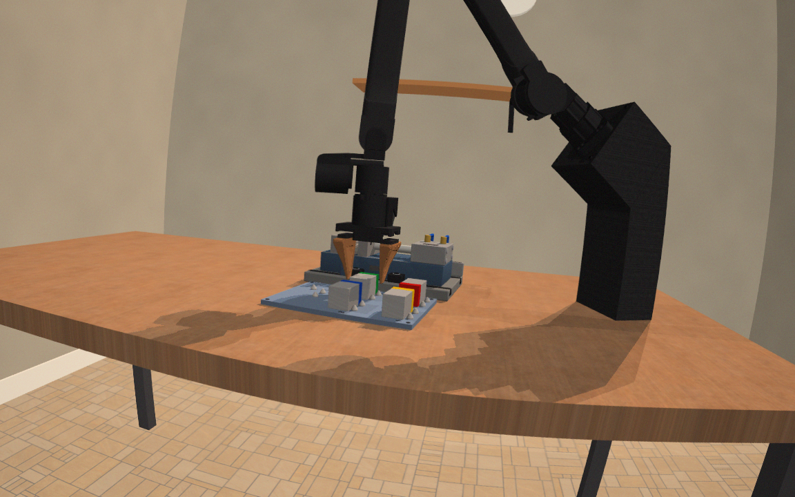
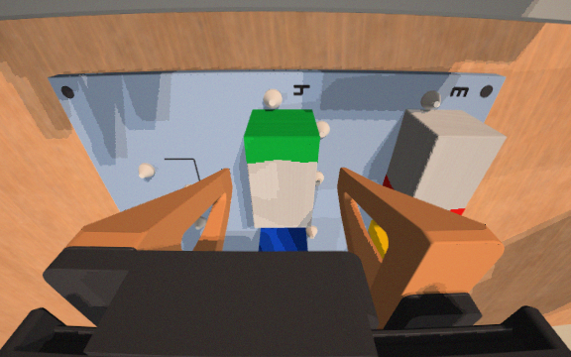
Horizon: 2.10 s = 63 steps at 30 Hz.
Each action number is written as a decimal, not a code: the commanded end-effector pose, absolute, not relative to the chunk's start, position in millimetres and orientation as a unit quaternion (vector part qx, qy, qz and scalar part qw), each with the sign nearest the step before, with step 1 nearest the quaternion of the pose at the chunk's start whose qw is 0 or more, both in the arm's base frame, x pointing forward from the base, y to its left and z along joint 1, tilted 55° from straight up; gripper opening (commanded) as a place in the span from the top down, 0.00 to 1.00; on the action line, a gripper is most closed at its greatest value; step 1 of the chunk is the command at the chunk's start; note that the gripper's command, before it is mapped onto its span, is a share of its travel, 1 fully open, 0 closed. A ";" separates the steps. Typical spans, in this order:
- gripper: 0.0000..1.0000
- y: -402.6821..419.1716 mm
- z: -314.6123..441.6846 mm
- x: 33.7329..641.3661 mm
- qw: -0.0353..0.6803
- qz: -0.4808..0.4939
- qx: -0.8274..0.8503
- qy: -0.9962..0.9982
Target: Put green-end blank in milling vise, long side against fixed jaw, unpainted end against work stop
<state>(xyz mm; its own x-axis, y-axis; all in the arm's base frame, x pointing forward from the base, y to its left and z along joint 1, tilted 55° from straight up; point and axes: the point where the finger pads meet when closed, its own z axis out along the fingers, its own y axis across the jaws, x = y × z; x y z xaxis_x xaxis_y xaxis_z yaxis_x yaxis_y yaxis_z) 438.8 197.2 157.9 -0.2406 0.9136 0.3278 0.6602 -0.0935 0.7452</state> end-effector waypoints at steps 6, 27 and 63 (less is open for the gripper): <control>0.36 203.6 162.6 442.2 0.145 0.443 0.598 0.653; 1.00 203.0 162.3 441.0 0.144 0.441 0.598 0.653; 1.00 203.0 162.3 441.0 0.144 0.441 0.598 0.653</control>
<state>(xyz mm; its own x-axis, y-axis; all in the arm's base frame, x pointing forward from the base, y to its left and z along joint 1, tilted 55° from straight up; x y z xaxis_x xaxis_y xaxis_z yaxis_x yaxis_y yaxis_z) 439.3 197.3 158.2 -0.2400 0.9137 0.3281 0.6592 -0.0947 0.7460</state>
